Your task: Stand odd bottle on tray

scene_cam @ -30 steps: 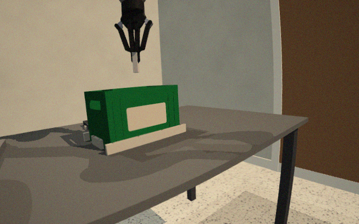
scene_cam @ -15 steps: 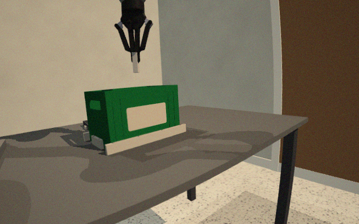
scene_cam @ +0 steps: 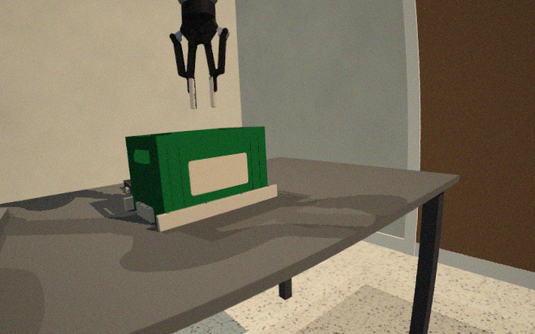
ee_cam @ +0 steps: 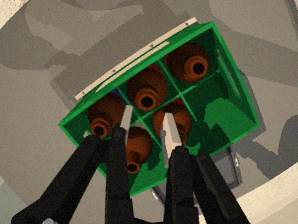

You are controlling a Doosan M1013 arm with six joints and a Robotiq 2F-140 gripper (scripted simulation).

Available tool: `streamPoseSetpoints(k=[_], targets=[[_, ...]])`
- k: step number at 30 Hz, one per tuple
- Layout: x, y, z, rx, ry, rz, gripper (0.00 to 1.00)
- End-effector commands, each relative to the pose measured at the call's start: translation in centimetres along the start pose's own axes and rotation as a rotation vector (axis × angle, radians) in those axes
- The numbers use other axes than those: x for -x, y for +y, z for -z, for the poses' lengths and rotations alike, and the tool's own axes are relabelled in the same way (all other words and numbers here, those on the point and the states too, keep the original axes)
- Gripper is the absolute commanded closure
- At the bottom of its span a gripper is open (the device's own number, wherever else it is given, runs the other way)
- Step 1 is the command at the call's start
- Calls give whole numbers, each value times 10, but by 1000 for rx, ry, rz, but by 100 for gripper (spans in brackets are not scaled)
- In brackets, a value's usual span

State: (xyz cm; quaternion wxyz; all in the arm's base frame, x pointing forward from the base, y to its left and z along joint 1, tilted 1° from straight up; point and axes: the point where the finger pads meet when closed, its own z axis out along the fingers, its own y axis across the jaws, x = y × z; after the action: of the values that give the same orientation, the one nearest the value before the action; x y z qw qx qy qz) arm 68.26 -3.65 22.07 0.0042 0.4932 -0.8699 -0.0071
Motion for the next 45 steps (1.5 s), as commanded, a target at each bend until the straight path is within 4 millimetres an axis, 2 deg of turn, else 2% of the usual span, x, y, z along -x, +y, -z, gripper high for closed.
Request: streamPoseSetpoints(k=[1,45], targets=[[0,0,0,0,0,0,62],[0,0,-4,0,0,0,62]])
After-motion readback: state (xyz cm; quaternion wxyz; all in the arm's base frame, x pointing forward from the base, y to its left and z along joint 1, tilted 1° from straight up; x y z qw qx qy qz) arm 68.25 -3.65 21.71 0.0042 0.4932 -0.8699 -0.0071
